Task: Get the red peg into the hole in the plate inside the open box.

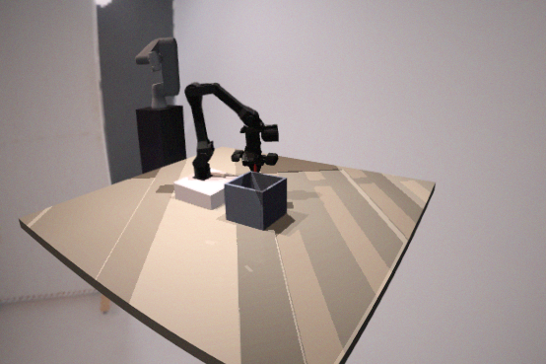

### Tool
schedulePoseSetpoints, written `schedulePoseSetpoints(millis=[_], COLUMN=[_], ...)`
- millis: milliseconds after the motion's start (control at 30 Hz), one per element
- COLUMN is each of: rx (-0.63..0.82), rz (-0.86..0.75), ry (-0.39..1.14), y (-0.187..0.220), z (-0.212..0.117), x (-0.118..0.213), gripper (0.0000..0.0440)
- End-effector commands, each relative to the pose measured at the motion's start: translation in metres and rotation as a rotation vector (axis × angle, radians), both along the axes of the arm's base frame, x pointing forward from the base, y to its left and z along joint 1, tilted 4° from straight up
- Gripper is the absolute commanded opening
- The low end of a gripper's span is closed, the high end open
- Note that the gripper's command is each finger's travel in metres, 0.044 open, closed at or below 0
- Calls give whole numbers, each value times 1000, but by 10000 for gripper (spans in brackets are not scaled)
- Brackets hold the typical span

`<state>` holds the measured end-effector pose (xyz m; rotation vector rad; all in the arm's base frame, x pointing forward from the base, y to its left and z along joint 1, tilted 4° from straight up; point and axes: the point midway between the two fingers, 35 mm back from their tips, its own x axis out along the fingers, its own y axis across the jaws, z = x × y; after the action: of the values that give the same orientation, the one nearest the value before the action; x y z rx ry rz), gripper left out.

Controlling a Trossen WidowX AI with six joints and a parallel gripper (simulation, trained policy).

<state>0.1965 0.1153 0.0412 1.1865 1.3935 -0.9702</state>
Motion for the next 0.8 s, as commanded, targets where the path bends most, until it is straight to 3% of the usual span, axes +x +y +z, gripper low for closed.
schedulePoseSetpoints(millis=[0, 767], rx=[21, -2], rz=[-4, 36], ry=[-25, -259], y=[1, -38], z=[11, 111], x=[4, 40], gripper=[0, 0])
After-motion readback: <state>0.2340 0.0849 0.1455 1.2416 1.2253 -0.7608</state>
